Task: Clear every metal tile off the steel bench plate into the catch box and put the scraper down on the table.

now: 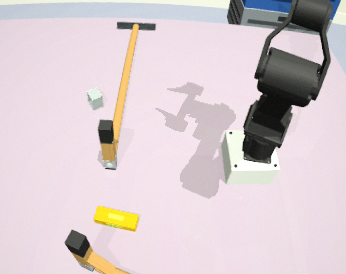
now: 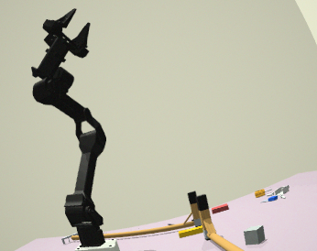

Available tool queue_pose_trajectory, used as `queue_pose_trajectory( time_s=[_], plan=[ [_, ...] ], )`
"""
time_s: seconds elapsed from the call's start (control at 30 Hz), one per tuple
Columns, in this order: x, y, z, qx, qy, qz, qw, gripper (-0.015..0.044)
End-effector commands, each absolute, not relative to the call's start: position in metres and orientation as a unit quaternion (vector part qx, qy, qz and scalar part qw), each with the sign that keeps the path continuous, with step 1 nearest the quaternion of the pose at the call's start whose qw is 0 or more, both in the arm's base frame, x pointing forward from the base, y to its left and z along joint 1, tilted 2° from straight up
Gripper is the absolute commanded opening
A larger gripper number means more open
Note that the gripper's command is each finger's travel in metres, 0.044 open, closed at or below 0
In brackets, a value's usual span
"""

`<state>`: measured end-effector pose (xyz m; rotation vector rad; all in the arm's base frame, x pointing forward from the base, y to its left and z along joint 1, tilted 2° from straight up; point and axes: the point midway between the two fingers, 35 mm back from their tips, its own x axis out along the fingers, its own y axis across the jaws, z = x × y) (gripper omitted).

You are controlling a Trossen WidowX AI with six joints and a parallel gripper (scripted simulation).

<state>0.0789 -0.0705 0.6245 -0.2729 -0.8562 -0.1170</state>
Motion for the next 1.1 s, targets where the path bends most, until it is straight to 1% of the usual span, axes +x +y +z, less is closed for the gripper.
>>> queue_pose_trajectory(
  time_s=[0.0,0.03,1.07],
  plan=[
    [0.079,-0.071,0.625,-0.132,-0.414,-0.057,0.899,0.0426],
    [0.079,-0.071,0.626,-0.132,-0.414,-0.056,0.899,0.044],
    [0.076,-0.073,0.692,-0.13,-0.415,-0.055,0.899,0.044]
  ],
)
